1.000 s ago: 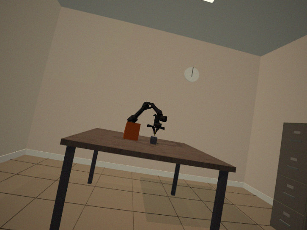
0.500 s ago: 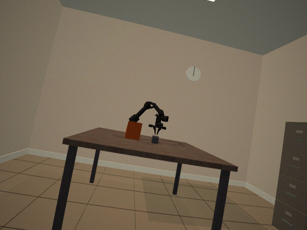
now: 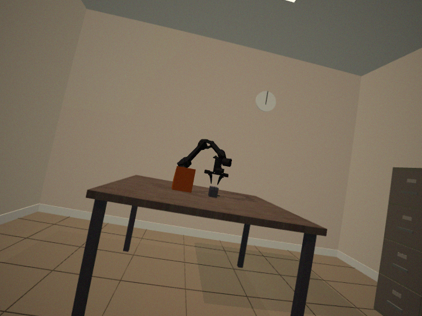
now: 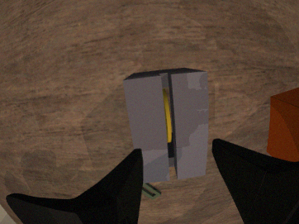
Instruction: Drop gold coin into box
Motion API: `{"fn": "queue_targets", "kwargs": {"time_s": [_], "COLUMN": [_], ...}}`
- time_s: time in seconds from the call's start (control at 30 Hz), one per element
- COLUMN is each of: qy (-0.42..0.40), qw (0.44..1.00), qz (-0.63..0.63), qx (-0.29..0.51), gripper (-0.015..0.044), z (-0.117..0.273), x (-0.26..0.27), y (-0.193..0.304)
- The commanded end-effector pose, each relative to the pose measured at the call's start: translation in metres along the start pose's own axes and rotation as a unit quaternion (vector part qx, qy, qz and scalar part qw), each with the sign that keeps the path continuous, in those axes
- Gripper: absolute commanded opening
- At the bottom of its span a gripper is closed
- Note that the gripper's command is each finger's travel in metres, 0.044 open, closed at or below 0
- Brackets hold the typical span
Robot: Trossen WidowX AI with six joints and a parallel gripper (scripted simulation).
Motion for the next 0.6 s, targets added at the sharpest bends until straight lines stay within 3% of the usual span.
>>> {"fn": "queue_targets", "kwargs": {"time_s": [0.0, 0.17, 0.57], "qy": [-0.004, -0.003, -0.003], "qw": [1.0, 1.0, 1.0], "qz": [0.004, 0.001, 0.0], "qx": [-0.003, -0.001, 0.001], "gripper": [0.0318, 0.044, 0.044], "z": [0.011, 0.045, 0.054], "x": [0.001, -0.001, -0.003], "y": [0.0, -0.001, 0.0]}}
Point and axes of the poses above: the point midway between the two fingers, 35 mm back from their tips, its own z axis back along the fingers, its own x axis across the jaws, y = z × x, the point moved 7 cm from there along z, back along the fingers, and after that the axes turned 15 degrees about -z, right-handed, at the moved point
